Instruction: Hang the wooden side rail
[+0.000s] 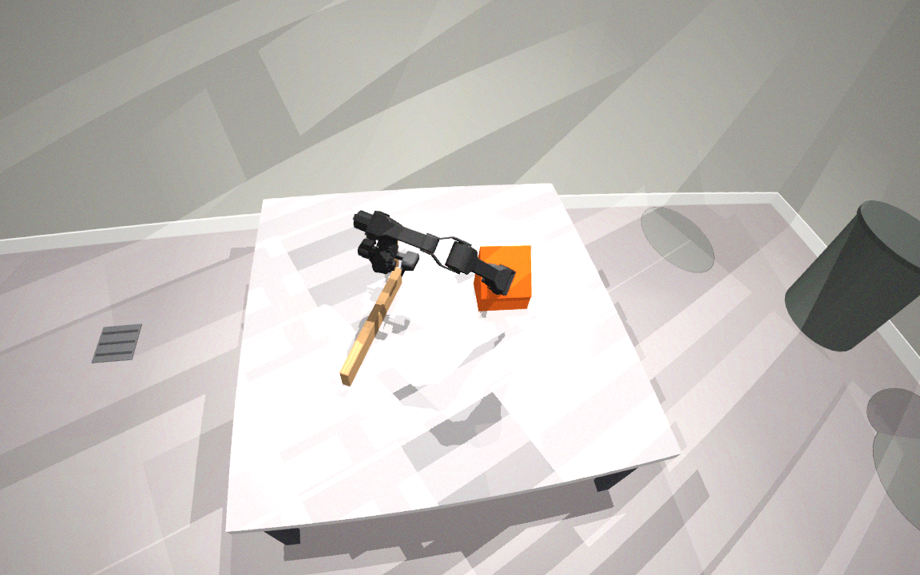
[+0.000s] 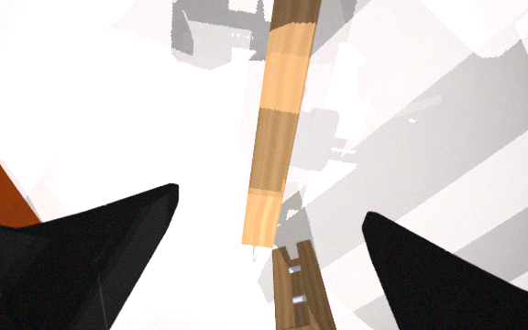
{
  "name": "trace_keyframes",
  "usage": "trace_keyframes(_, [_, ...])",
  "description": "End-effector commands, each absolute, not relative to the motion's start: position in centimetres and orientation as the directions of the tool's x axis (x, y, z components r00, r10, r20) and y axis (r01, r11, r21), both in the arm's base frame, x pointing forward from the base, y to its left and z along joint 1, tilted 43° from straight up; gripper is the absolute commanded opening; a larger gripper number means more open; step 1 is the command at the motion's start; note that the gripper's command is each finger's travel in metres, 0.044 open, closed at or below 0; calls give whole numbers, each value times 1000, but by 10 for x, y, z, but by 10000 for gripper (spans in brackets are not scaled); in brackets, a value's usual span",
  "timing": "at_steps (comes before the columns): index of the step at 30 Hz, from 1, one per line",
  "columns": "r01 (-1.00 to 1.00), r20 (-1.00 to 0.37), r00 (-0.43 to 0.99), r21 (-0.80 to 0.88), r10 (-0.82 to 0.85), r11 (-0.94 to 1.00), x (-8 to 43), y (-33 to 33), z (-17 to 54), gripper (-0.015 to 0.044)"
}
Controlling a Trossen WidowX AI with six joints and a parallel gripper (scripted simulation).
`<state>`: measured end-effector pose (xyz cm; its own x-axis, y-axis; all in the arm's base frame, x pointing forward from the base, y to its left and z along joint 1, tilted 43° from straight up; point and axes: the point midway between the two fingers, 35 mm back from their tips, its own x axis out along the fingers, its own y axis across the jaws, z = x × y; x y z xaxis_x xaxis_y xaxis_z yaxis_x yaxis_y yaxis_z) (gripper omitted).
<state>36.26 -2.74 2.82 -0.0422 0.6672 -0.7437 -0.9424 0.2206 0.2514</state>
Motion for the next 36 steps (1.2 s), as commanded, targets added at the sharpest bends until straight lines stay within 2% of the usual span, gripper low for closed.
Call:
trace_keyframes(1, [-947, -734, -43, 246, 678, 205, 363, -21, 19, 440])
trace_keyframes(36, [-947, -733, -43, 245, 679, 205, 362, 26, -31, 440])
